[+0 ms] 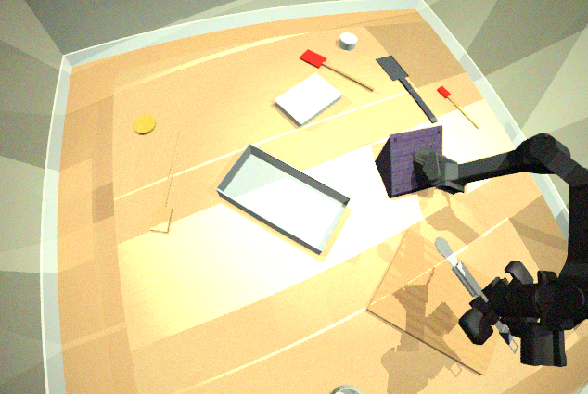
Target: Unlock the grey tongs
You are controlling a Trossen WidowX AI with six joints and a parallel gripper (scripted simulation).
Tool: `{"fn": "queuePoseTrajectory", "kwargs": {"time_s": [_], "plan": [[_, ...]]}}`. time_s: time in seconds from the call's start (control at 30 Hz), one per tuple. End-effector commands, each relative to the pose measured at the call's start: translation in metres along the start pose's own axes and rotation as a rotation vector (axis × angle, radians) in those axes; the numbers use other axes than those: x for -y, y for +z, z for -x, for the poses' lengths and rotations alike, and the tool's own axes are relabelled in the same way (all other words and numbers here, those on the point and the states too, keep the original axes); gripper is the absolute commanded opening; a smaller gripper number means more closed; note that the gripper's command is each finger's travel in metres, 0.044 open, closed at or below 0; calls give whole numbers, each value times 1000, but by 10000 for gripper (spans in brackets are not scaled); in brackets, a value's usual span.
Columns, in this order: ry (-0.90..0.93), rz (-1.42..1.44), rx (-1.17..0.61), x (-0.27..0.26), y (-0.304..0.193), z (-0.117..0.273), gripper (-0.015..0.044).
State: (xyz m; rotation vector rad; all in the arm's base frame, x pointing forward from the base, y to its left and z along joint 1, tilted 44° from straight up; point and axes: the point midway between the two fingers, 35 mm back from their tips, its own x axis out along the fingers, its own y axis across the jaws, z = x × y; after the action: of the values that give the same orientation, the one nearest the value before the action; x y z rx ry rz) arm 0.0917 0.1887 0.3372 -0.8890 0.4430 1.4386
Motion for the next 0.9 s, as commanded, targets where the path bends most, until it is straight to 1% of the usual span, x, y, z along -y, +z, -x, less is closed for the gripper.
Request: {"fn": "queuePoseTrajectory", "kwargs": {"time_s": [0.0, 0.17, 0.57, 0.67, 0.87], "plan": [[-19, -72, 36, -10, 8, 10, -150], [-22, -136, 66, -19, 14, 18, -150], [-22, -142, 71, -19, 14, 18, -150], [-30, -170, 111, -16, 17, 17, -150], [-55, -266, 262, -4, 28, 15, -150]]}}
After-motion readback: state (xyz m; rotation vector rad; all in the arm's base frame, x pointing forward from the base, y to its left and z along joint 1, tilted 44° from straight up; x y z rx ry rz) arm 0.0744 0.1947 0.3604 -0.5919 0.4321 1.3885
